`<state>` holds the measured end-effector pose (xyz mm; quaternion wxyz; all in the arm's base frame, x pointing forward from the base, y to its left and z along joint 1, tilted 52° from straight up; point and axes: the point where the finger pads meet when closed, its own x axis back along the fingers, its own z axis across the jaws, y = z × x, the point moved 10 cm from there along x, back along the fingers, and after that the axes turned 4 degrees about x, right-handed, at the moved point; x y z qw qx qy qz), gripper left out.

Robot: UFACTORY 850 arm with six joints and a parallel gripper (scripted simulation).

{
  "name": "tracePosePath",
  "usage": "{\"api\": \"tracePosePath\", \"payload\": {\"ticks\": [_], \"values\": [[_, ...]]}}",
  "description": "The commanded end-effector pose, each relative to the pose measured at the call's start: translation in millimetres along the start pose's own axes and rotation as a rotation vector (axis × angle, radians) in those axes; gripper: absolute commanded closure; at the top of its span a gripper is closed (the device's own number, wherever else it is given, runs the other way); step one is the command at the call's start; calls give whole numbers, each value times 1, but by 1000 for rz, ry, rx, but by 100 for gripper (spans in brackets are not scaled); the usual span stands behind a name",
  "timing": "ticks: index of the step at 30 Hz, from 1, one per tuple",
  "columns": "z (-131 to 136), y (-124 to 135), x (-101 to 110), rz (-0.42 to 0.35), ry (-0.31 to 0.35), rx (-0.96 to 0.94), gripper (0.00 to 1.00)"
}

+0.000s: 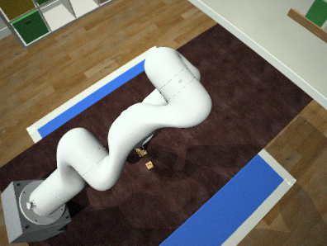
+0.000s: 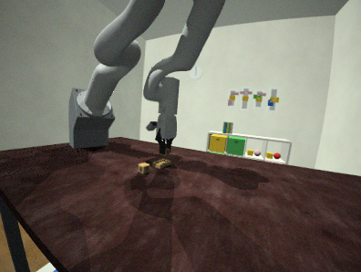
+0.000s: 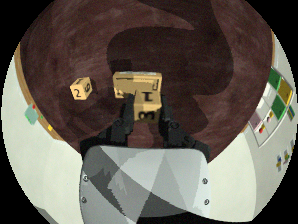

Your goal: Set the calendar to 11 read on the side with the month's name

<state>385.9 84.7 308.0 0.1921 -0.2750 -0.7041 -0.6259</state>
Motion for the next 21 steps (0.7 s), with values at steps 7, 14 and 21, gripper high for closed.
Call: {"api": "tracePosePath", "payload": {"ticks": [7, 14, 21], "values": [[0, 0, 0, 0, 0, 0, 71], [0, 0, -2, 0, 0, 0, 71], [0, 0, -6, 0, 0, 0, 71]]}}
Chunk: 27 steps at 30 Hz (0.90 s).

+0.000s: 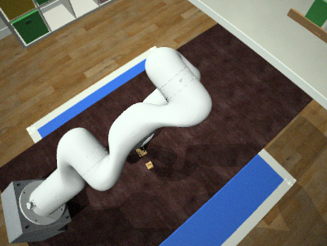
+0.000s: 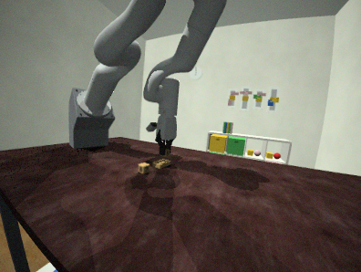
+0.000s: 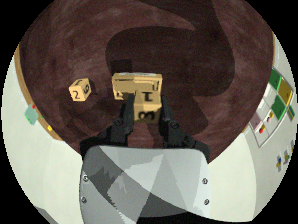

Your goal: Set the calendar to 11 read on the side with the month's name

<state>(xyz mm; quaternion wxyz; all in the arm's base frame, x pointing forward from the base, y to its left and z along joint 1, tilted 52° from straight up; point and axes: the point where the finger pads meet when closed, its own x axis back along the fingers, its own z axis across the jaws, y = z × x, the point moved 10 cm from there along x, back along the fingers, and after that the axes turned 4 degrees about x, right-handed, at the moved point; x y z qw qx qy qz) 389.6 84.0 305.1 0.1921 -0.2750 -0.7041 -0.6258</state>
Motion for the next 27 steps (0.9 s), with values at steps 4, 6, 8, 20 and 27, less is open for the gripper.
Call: {"api": "tracePosePath", "payload": {"ticks": [4, 6, 8, 20, 27], "values": [[0, 0, -4, 0, 0, 0, 71], [0, 0, -6, 0, 0, 0, 71], [0, 0, -8, 0, 0, 0, 71], [0, 0, -16, 0, 0, 0, 71], [0, 0, -20, 0, 0, 0, 71]]}}
